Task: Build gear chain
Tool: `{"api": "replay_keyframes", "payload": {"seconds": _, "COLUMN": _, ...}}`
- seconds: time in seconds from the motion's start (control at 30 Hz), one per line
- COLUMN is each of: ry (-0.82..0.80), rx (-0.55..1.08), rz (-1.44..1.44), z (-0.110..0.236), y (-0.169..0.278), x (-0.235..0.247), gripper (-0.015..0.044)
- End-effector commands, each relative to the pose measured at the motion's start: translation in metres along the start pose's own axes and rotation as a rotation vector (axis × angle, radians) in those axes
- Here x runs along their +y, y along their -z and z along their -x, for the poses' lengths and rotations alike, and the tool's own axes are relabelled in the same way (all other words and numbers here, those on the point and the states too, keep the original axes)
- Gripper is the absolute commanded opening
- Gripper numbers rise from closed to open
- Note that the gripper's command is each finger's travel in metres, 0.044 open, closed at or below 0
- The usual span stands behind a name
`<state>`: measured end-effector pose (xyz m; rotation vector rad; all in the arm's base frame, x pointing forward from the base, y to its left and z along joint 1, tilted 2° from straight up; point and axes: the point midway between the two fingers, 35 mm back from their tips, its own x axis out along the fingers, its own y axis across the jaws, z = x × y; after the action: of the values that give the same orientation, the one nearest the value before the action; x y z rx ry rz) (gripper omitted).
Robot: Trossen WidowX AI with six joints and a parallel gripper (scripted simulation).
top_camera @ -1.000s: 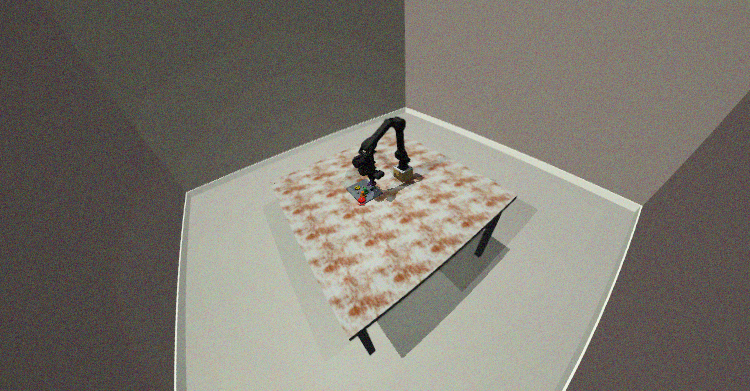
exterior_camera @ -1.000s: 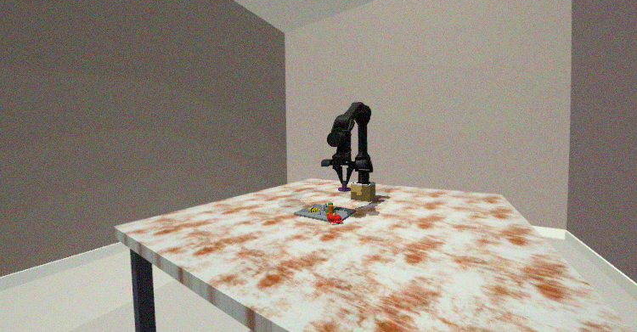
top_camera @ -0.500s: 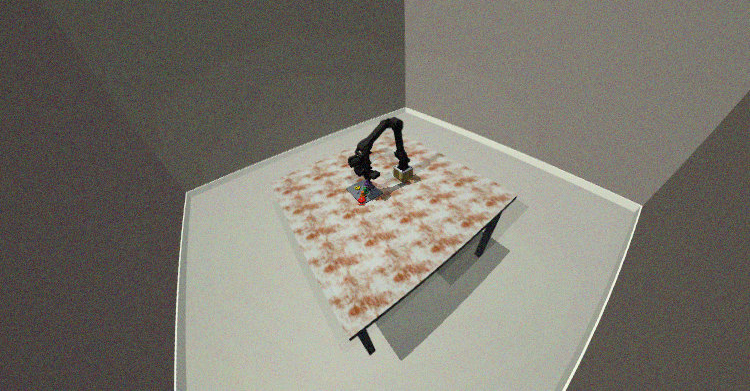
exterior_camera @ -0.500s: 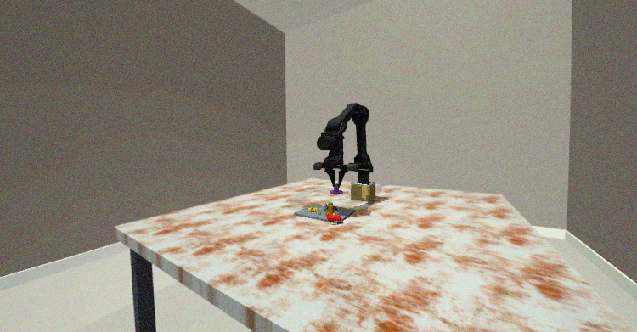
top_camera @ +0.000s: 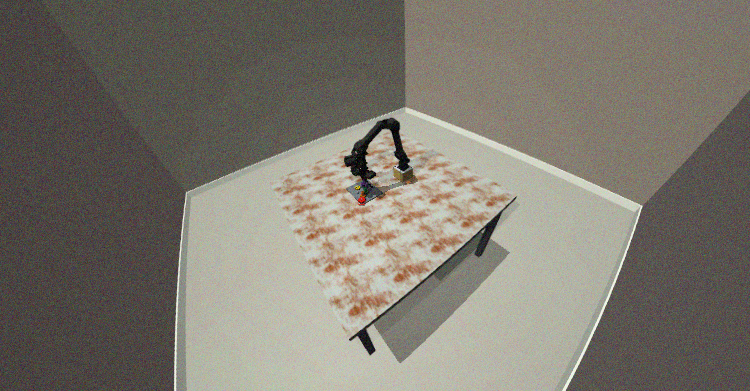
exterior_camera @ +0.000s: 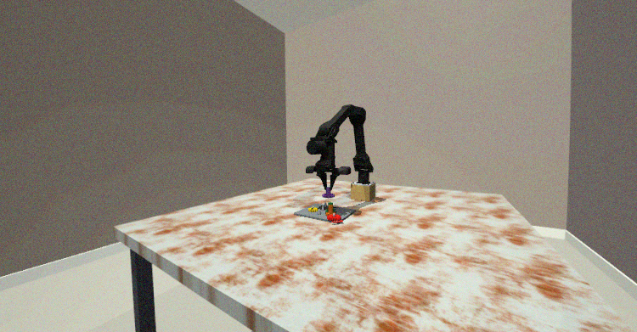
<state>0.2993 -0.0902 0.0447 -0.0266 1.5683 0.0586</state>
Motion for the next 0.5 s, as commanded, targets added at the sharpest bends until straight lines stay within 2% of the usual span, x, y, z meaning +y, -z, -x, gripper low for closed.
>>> {"api": "replay_keyframes", "payload": {"seconds": 0.0, "ry": 0.003, "rx": 0.0, "rz": 0.003, "z": -0.006, "y": 0.0, "x": -0.012, "gripper": 0.0}}
{"api": "replay_keyframes", "payload": {"seconds": 0.47, "ry": 0.002, "rx": 0.001, "rz": 0.044, "z": -0.01, "y": 0.002, "x": -0.026, "gripper": 0.0}}
